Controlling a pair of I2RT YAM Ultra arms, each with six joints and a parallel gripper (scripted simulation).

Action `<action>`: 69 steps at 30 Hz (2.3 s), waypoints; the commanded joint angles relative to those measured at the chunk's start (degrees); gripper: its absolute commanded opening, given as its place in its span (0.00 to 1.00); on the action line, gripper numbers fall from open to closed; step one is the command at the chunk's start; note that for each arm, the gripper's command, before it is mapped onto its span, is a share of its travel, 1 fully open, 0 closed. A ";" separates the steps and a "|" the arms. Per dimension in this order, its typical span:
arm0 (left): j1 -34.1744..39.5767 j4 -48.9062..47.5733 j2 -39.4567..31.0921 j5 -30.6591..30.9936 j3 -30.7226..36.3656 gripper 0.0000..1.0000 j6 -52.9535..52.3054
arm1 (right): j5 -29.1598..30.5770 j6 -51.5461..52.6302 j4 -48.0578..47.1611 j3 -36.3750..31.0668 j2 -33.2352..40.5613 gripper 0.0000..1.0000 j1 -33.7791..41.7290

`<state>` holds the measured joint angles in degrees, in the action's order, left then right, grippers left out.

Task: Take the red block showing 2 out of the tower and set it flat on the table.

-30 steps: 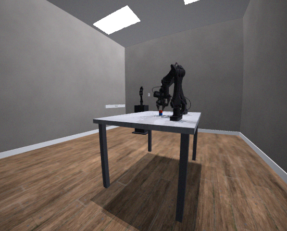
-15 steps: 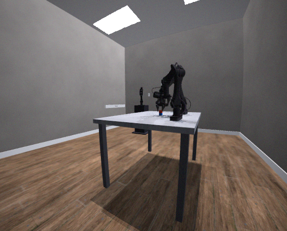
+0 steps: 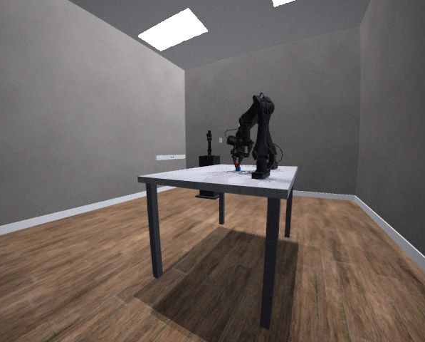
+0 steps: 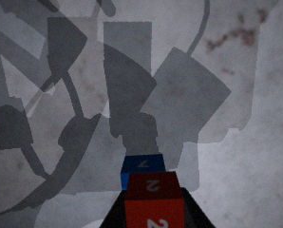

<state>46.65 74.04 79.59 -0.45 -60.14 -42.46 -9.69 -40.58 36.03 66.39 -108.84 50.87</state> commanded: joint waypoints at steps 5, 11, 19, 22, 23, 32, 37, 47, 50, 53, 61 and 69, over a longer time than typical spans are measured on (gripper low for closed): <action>0.31 0.09 -1.48 0.01 -1.19 0.27 0.04 | -0.18 0.18 -0.11 0.13 0.27 0.30 0.17; 0.31 0.09 -1.48 0.01 -1.19 0.27 0.04 | -0.21 0.03 0.09 0.32 -0.35 0.00 0.03; 0.31 0.09 -1.48 0.01 -1.19 0.27 0.04 | -0.21 0.05 5.25 3.30 3.04 0.27 0.02; 0.31 0.09 -1.48 0.01 -1.19 0.27 0.04 | -0.21 0.03 6.48 4.05 3.49 0.27 0.01; 0.31 0.09 -1.48 0.01 -1.19 0.27 0.04 | -0.21 0.03 7.28 4.55 3.81 0.27 0.00; 0.31 0.09 -1.48 0.01 -1.19 0.27 0.04 | -0.18 -1.58 4.51 -2.96 9.16 0.27 -1.29; 0.31 0.09 -1.48 0.01 -1.19 0.27 0.04 | -0.12 -2.25 2.41 -11.54 15.52 0.27 -2.43; 0.31 0.09 -1.48 0.01 -1.19 0.27 0.04 | -0.44 -2.83 0.54 -26.30 27.12 0.27 -3.49; 0.31 0.09 -1.48 0.01 -1.19 0.27 0.04 | -0.56 -2.90 0.33 -29.02 29.27 0.27 -3.11; 0.31 0.09 -1.48 0.01 -1.19 0.27 0.04 | -0.57 -2.91 0.40 -29.93 30.08 0.27 -2.92; 0.31 0.09 -1.48 0.01 -1.19 0.27 0.04 | -0.51 -2.53 -1.51 -31.55 29.94 0.27 -2.17; 0.31 0.09 -1.48 0.01 -1.19 0.27 0.04 | -0.51 -3.01 -5.09 -33.36 27.65 0.27 -2.60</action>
<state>46.65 74.04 79.59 -0.45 -60.14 -42.46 -9.69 -42.94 33.32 34.39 -80.25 48.14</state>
